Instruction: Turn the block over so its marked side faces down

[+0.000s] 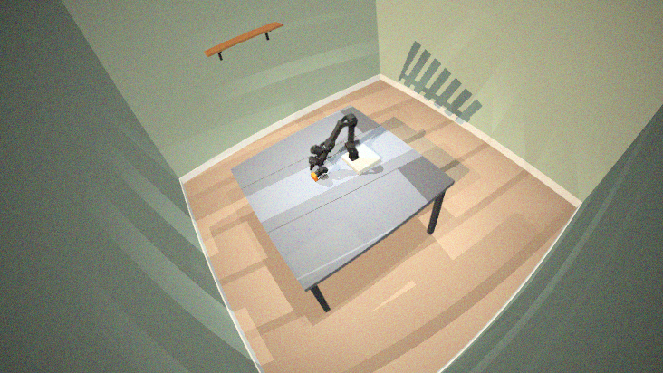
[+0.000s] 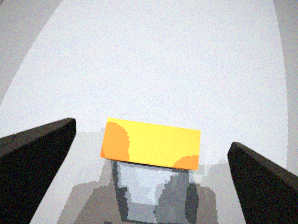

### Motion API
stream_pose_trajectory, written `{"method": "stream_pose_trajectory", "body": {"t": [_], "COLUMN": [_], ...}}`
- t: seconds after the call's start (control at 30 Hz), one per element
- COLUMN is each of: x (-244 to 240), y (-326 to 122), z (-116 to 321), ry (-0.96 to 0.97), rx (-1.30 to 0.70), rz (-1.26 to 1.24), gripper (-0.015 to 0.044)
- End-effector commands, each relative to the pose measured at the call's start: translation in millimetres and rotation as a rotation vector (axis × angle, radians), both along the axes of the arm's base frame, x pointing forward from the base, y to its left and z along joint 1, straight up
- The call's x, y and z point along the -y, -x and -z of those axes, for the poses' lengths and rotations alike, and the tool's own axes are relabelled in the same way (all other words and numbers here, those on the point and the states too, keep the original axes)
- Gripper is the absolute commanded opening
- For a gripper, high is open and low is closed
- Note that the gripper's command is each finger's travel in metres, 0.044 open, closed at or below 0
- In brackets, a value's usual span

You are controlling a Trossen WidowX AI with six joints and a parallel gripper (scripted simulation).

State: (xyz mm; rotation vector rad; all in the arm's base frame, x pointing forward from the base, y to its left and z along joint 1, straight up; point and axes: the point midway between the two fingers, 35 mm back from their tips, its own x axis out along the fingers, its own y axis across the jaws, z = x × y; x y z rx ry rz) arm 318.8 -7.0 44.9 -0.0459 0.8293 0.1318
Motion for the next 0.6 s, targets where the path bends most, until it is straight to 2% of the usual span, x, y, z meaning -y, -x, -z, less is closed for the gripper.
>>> {"method": "stream_pose_trajectory", "body": {"t": [0.0,0.27,0.57], "x": [0,0,-1], "y": [18,16,-8], "z": [-30,-31,-46], "ry": [0.027,0.028,0.057], "rx": [-0.069,-0.092,-0.405], "rz": [-0.007,-0.006,-0.001], "gripper": [0.044,0.044,0.044]}}
